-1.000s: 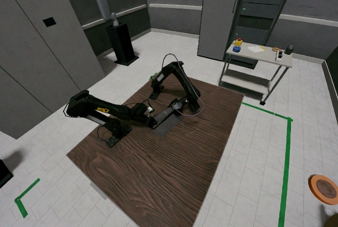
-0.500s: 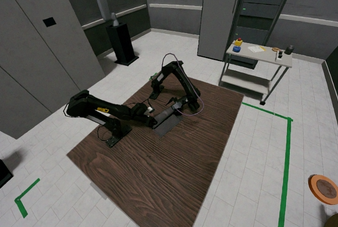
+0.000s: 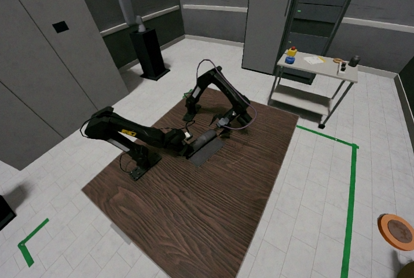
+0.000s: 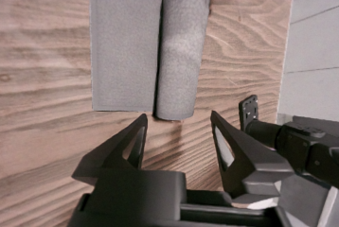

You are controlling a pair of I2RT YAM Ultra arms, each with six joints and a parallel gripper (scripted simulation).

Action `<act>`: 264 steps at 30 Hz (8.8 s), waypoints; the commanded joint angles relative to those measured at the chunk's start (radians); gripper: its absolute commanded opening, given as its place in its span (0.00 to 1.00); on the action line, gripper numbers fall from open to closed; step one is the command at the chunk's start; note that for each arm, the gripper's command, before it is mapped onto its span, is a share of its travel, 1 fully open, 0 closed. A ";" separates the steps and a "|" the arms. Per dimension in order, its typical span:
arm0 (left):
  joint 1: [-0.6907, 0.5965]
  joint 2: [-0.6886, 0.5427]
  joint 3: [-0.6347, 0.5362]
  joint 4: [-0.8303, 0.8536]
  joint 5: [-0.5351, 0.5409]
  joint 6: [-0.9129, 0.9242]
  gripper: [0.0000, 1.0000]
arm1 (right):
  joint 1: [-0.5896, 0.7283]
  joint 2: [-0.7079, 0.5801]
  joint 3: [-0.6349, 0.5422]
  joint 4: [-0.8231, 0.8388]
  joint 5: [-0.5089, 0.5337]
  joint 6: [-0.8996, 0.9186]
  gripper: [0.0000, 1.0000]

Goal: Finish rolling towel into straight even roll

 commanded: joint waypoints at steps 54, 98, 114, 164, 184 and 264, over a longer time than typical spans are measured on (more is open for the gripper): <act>-0.002 -0.640 -0.641 0.737 0.188 0.302 0.98 | -0.362 0.631 0.473 -0.623 -0.745 -0.188 0.30; -0.003 -0.520 -0.848 1.078 0.185 0.280 0.47 | -0.362 0.632 0.474 -0.623 -0.745 -0.188 0.30; -0.003 -0.520 -0.848 1.078 0.185 0.280 0.40 | -0.362 0.632 0.474 -0.623 -0.745 -0.188 0.30; -0.025 -0.436 -0.696 0.860 0.138 0.247 0.34 | -0.542 0.603 0.633 -1.025 -0.700 -0.457 0.85; -0.071 -0.108 -0.248 0.305 0.049 0.163 0.34 | -0.434 0.270 0.464 -0.735 -0.544 -0.271 0.90; -0.090 0.161 0.028 0.000 0.012 0.112 0.34 | 0.072 0.010 -0.037 0.172 0.140 -0.070 0.51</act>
